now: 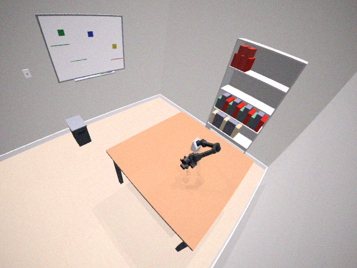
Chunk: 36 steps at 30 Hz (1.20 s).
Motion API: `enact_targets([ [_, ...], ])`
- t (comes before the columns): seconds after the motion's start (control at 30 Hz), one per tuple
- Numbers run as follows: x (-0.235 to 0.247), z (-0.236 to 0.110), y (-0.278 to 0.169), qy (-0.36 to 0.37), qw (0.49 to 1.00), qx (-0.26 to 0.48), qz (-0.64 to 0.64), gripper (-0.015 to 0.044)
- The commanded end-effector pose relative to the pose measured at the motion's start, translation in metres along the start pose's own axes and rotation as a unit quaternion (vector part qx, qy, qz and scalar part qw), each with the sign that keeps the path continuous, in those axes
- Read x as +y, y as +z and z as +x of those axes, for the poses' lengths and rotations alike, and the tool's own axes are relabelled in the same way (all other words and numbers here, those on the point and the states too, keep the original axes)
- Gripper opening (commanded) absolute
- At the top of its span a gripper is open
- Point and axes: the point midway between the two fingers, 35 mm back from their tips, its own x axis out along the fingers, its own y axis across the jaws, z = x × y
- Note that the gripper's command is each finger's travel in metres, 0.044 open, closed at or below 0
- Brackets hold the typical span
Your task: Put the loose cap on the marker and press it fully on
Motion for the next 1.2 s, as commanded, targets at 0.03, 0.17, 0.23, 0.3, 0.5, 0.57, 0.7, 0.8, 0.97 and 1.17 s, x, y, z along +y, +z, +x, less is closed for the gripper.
enact_targets([
  [0.03,-0.001,-0.017,0.001,-0.004,1.000,0.001,-0.005,0.0000],
  [0.17,0.000,-0.020,-0.001,-0.004,1.000,0.001,-0.005,0.0000],
  [0.23,0.002,-0.023,-0.008,-0.005,1.000,0.003,-0.005,0.0000],
  [0.3,0.004,-0.027,-0.016,-0.006,1.000,0.005,-0.004,0.0000],
  [0.5,0.011,-0.037,-0.038,-0.007,1.000,0.010,-0.003,0.0000],
  [0.57,0.014,-0.040,-0.044,-0.007,1.000,0.011,-0.003,0.0000],
  [0.7,0.021,-0.047,-0.058,-0.007,1.000,0.012,-0.002,0.0000],
  [0.8,0.026,-0.051,-0.067,-0.007,1.000,0.012,-0.002,0.0000],
  [0.97,0.036,-0.058,-0.082,-0.006,1.000,0.012,-0.002,0.0000],
  [1.17,0.049,-0.066,-0.098,-0.004,1.000,0.009,-0.002,0.0000],
])
